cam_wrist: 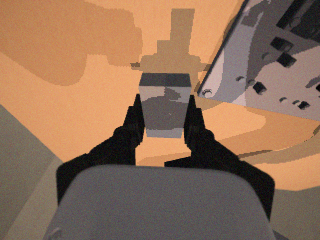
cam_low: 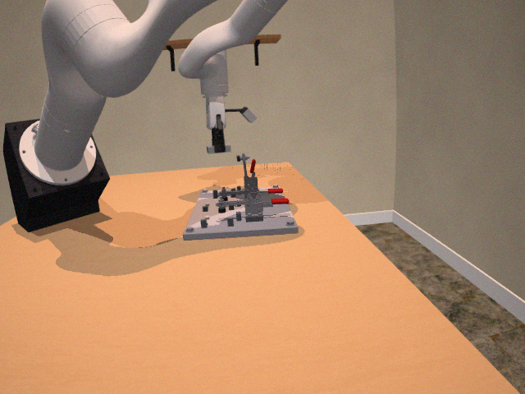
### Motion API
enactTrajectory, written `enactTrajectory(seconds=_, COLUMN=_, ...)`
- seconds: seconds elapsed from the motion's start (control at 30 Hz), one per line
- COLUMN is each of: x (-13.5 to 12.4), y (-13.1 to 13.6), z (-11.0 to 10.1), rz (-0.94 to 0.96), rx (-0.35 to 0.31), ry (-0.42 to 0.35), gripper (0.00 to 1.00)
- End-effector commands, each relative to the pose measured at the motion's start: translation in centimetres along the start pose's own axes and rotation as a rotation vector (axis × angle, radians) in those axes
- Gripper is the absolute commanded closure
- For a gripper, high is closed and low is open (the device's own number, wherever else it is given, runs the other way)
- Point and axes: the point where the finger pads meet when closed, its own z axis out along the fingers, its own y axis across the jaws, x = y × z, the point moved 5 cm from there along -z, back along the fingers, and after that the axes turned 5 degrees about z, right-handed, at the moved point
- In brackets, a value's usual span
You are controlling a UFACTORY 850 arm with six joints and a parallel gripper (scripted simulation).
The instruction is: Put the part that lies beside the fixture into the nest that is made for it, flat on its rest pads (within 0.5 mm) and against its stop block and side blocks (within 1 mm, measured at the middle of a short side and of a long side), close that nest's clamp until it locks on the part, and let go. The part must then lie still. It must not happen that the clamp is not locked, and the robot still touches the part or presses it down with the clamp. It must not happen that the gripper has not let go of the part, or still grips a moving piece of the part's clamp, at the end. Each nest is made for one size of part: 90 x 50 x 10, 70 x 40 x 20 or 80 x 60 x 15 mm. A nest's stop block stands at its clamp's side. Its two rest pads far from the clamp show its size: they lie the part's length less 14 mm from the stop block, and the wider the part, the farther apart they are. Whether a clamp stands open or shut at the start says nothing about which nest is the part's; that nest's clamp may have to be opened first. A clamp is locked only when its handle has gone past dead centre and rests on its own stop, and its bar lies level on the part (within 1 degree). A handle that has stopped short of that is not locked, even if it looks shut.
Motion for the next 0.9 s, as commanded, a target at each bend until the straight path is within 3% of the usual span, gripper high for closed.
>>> enactTrajectory(seconds=0.0, x=0.04, y=-0.04, z=-0.27, rz=0.001, rx=0.001, ry=0.001, gripper=1.00)
enactTrajectory(seconds=0.67, x=0.04, y=-0.04, z=-0.31, rz=0.005, rx=0.001, ry=0.001, gripper=1.00)
enactTrajectory(seconds=0.87, x=0.04, y=-0.04, z=-0.31, rz=0.119, rx=0.001, ry=0.001, gripper=1.00)
